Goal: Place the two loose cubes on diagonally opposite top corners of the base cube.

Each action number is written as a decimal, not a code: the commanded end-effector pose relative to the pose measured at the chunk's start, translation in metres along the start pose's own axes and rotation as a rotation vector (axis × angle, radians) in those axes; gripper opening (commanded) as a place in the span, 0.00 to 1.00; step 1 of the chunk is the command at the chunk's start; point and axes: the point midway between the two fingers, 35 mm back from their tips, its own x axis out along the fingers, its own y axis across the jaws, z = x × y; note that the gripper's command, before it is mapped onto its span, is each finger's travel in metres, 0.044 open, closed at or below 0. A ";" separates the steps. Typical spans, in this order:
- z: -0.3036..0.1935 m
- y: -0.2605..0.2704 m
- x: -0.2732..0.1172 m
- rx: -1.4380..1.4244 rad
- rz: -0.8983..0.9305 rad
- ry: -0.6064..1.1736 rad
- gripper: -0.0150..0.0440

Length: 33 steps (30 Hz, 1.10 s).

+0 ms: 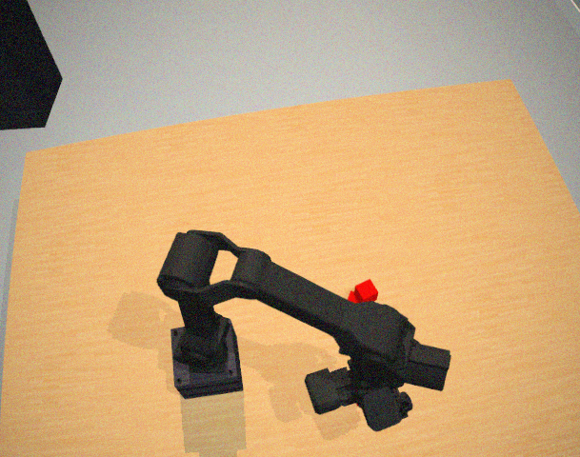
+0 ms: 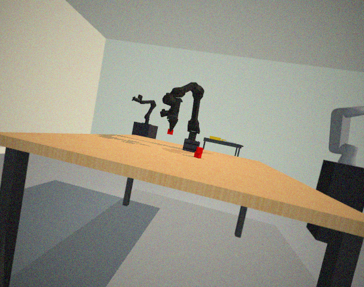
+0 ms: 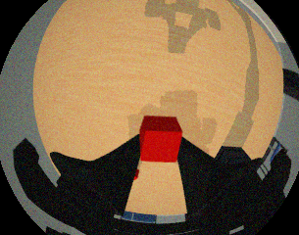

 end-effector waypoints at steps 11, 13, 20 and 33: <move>-0.040 0.023 0.000 -0.381 0.008 -0.005 0.43; -0.046 0.026 0.000 -0.436 0.009 -0.005 0.43; -0.068 0.034 0.001 -0.629 0.010 -0.004 0.43; -0.110 0.044 0.003 -0.986 0.013 -0.003 0.43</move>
